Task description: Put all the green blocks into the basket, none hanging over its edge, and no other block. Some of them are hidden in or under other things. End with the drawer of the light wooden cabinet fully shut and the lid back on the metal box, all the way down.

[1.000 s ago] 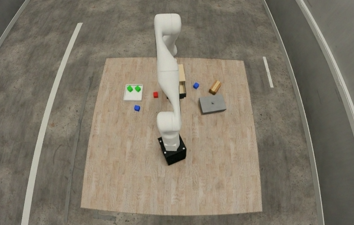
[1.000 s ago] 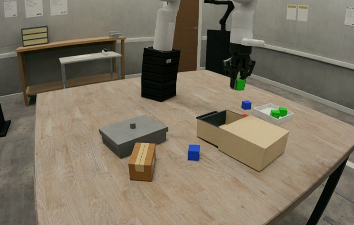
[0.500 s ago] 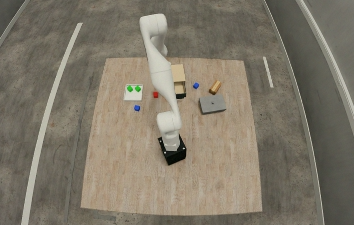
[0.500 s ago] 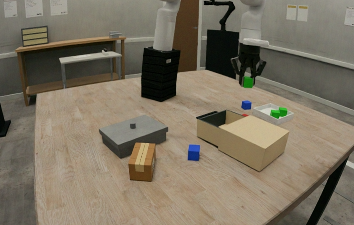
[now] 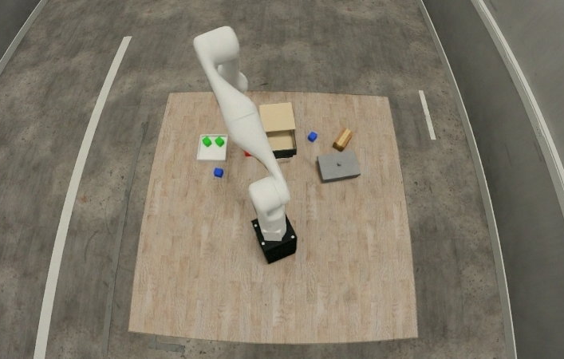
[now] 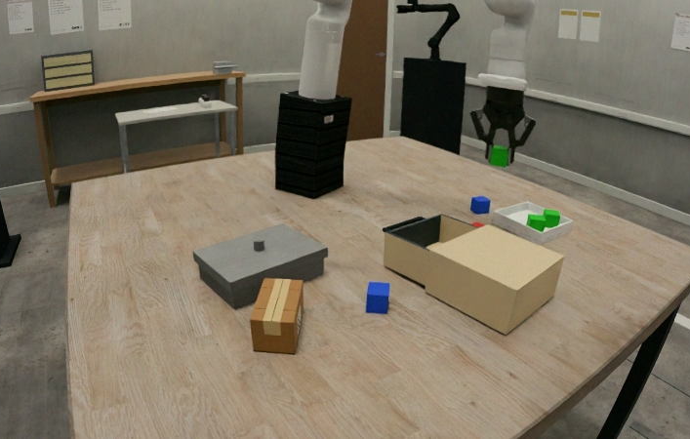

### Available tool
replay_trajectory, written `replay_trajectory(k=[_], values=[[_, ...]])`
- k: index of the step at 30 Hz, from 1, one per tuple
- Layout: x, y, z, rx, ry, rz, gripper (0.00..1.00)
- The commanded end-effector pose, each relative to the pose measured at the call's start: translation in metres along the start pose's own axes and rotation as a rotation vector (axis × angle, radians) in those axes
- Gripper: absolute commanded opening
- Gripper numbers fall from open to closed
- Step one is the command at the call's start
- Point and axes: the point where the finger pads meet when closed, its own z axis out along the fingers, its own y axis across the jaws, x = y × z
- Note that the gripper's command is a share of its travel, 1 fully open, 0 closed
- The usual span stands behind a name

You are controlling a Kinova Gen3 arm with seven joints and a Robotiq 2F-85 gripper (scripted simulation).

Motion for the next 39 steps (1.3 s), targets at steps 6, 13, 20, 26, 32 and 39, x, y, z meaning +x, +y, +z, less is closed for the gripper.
replay_trajectory(k=[6,13,20,26,32,39], values=[[-0.035,-0.016,0.000,-0.008,0.017,0.272,0.10],[-0.069,-0.031,0.001,-0.006,0.018,0.535,0.10],[-0.092,-0.041,0.002,-0.004,0.019,0.705,0.10],[-0.116,-0.051,0.002,-0.003,0.019,0.886,0.10],[-0.136,-0.060,0.003,-0.001,0.020,1.036,0.10],[-0.149,-0.065,0.003,0.000,0.020,1.137,0.10]])
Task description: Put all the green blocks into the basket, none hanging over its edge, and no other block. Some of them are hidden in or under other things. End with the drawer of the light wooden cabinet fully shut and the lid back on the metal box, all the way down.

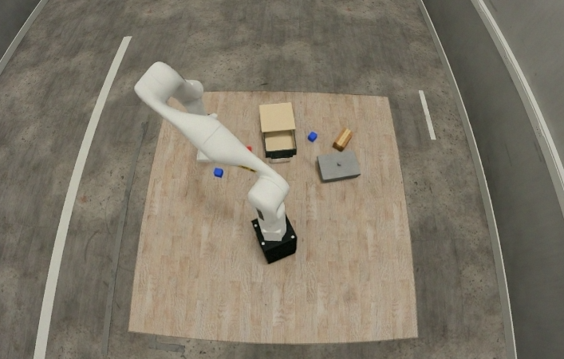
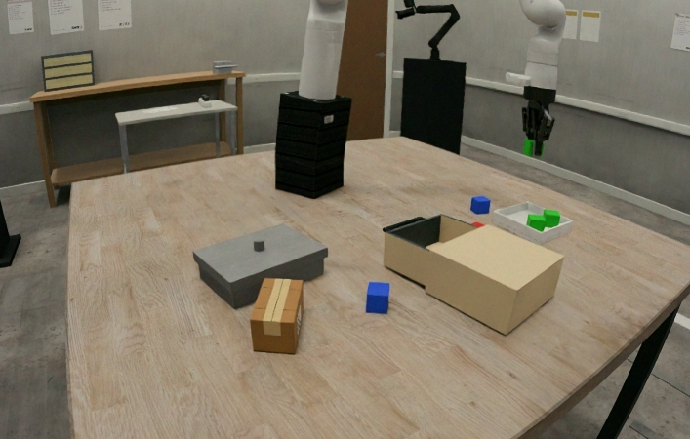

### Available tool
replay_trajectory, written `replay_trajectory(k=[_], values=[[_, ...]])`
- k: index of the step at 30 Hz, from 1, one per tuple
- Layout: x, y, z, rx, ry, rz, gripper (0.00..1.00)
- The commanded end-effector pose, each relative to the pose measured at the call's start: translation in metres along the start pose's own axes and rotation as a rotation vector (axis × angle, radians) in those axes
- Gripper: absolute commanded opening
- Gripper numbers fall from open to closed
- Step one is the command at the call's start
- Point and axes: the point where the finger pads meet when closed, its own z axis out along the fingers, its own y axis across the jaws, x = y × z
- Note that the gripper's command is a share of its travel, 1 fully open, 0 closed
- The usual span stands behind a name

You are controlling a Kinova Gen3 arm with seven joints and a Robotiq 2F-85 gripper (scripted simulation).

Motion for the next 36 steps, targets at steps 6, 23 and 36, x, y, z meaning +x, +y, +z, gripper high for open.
replay_trajectory(k=[6,23,36], values=[[-0.015,0.011,-0.001,0.001,0.002,0.128,0.10],[-0.027,0.021,-0.001,0.001,0.002,0.235,0.10],[-0.027,0.022,-0.001,0.001,0.002,0.242,0.10]])
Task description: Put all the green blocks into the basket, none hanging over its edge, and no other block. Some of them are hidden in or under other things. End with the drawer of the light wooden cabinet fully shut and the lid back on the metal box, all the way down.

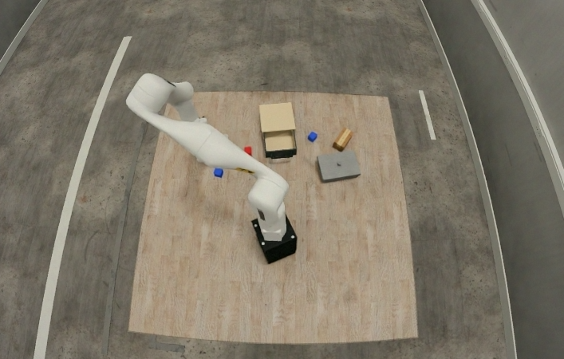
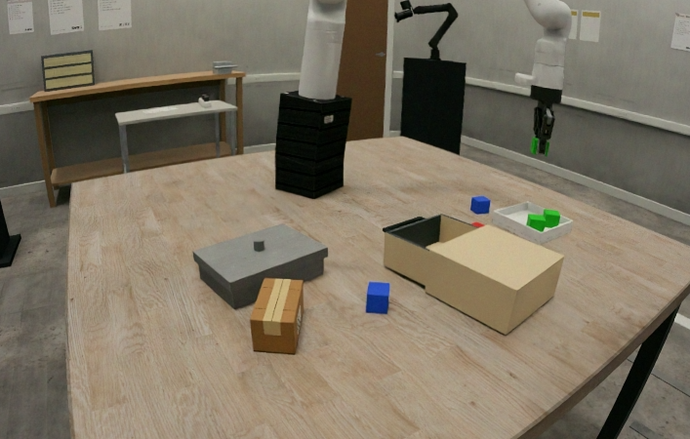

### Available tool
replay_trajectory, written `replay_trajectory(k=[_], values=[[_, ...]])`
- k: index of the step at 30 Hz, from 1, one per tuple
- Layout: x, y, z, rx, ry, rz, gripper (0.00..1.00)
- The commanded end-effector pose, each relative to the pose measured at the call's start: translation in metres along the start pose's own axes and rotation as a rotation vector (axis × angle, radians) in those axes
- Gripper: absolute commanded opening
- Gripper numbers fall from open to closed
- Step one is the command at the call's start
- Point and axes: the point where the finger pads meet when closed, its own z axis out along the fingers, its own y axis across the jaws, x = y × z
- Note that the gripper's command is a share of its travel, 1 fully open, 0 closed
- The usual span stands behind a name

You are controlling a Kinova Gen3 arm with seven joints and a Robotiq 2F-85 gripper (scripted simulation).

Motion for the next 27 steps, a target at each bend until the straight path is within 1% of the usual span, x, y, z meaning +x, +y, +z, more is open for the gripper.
replay_trajectory(k=[1,16,27], values=[[-0.001,0.000,-0.001,0.000,-0.002,0.000,0.10],[-0.001,0.000,0.002,0.000,-0.001,0.001,0.10],[-0.001,0.000,0.012,0.001,0.000,0.002,0.10]])
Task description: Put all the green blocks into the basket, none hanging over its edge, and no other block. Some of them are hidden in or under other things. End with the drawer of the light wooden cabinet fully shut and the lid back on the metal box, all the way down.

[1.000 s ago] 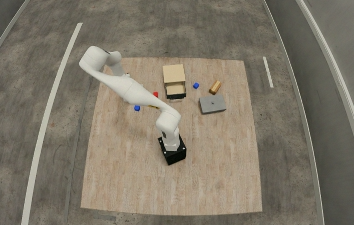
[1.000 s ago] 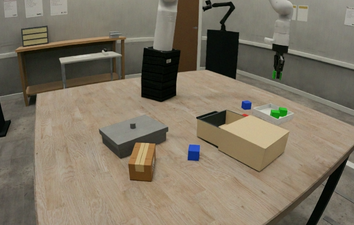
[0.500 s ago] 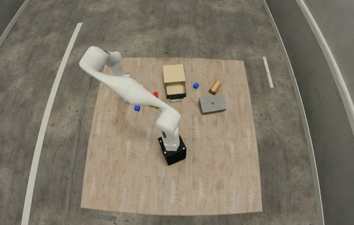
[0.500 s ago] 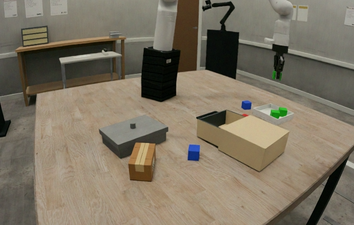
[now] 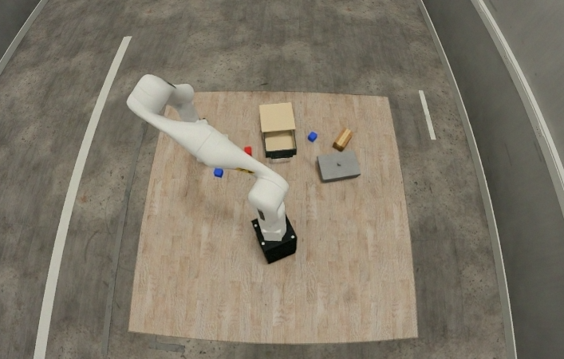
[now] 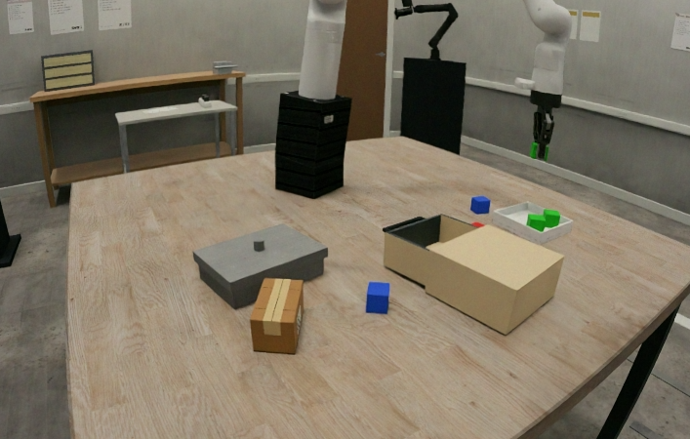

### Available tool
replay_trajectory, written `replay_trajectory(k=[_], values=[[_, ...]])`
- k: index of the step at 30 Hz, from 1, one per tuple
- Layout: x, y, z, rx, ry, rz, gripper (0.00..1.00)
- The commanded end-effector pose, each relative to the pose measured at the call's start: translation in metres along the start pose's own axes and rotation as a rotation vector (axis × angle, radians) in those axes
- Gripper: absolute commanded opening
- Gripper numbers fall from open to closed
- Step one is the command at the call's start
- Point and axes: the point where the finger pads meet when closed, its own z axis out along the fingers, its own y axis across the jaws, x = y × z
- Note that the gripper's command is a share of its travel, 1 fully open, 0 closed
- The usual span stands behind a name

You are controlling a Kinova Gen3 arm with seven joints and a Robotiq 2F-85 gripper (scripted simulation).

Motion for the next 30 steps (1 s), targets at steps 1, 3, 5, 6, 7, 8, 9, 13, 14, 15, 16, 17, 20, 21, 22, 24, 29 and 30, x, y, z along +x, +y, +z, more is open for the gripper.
replay_trajectory(k=[1,3,5,6,7,8,9,13,14,15,16,17,20,21,22,24,29,30], values=[[-0.001,0.000,0.000,0.000,-0.002,0.000,0.10],[-0.001,0.000,0.002,0.000,-0.002,0.000,0.10],[-0.001,0.000,0.005,0.000,-0.002,0.000,0.10],[-0.001,0.000,0.006,0.000,-0.002,0.000,0.10],[-0.001,0.000,0.008,0.000,-0.002,0.000,0.10],[-0.001,0.000,0.009,0.000,-0.002,0.000,0.10],[-0.001,0.000,0.011,0.000,-0.002,0.000,0.10],[-0.001,0.000,0.018,0.000,-0.002,0.000,0.10],[-0.001,0.000,0.020,0.000,-0.002,0.000,0.10],[-0.001,0.000,0.022,0.000,-0.002,0.000,0.10],[-0.001,0.000,0.025,0.000,-0.002,0.000,0.10],[-0.001,0.000,0.027,0.000,-0.002,0.000,0.10],[-0.001,0.000,0.029,0.000,-0.002,0.000,0.10],[-0.001,0.000,0.031,0.000,-0.002,0.000,0.10],[-0.001,0.000,0.033,0.000,-0.002,0.000,0.10],[-0.001,0.000,0.038,0.000,-0.002,0.000,0.10],[-0.001,0.000,0.050,0.000,-0.002,0.000,0.10],[-0.001,0.000,0.052,0.000,-0.002,0.000,0.10]])
